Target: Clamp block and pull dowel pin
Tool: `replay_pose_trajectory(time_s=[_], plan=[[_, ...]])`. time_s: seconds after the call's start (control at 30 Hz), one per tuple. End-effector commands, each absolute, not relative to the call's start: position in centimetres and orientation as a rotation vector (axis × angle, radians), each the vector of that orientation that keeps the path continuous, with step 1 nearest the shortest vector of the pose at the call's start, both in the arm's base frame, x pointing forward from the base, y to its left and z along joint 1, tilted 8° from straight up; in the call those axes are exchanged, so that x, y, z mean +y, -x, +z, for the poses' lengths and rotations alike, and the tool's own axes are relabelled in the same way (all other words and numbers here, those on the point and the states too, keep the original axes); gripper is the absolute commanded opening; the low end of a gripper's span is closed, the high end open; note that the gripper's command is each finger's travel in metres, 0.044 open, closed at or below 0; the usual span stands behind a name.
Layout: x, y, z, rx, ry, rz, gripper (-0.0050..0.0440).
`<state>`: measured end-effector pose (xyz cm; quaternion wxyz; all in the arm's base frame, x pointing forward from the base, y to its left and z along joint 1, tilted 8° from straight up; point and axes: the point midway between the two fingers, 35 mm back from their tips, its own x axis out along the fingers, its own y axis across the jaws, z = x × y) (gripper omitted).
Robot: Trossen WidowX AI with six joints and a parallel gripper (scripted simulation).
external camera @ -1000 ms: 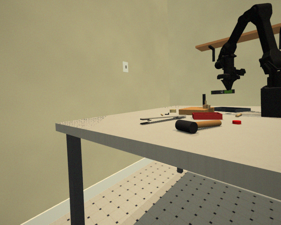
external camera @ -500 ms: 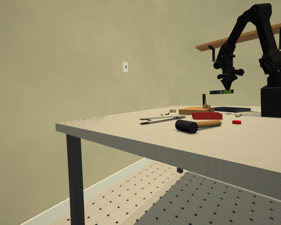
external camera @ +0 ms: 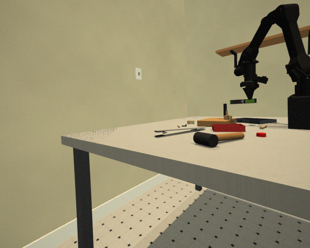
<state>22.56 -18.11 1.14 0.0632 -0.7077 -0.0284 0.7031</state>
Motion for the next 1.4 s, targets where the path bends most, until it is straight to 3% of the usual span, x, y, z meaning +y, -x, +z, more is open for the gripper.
replay_pose_trajectory(time_s=[0.0,1.37], plan=[[-18.0,-22.9,1.3,-0.119,2.164,2.137,0.0000],[-16.7,-24.3,1.6,-0.454,2.311,2.245,0.0000]])
